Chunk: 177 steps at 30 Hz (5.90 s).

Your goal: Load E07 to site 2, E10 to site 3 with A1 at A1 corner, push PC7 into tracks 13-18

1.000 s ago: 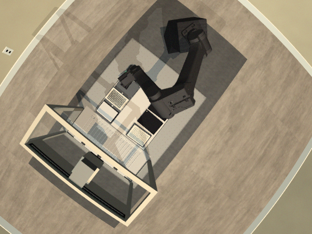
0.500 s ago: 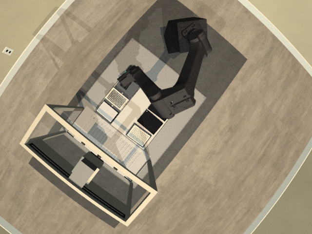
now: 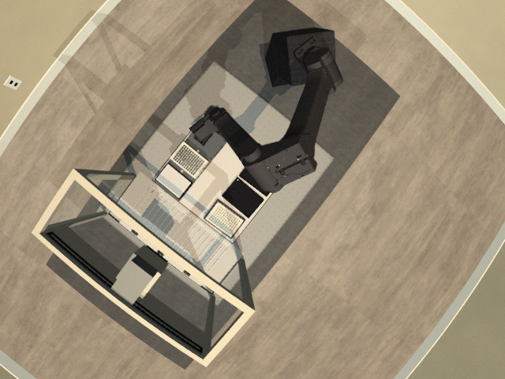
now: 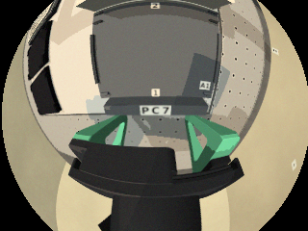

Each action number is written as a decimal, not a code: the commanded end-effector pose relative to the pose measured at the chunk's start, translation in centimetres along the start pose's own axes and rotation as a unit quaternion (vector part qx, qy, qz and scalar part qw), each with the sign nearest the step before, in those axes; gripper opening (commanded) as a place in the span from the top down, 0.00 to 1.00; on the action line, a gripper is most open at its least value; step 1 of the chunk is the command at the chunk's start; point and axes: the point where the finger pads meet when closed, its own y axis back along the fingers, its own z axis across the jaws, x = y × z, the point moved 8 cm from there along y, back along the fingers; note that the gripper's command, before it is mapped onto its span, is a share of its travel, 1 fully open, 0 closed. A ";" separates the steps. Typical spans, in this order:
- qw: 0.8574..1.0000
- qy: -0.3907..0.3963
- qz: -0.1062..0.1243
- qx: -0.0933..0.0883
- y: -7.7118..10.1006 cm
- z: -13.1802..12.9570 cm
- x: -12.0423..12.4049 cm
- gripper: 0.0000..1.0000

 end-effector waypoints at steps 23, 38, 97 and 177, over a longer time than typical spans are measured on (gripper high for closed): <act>1.000 0.011 -0.023 0.003 1.1 0.5 -3.3 0.20; 1.000 0.011 -0.025 0.003 1.2 0.5 -3.8 0.20; 0.999 0.023 -0.032 0.007 1.8 -0.3 -6.1 0.20; 0.999 0.040 -0.032 0.006 2.0 0.0 -9.2 0.20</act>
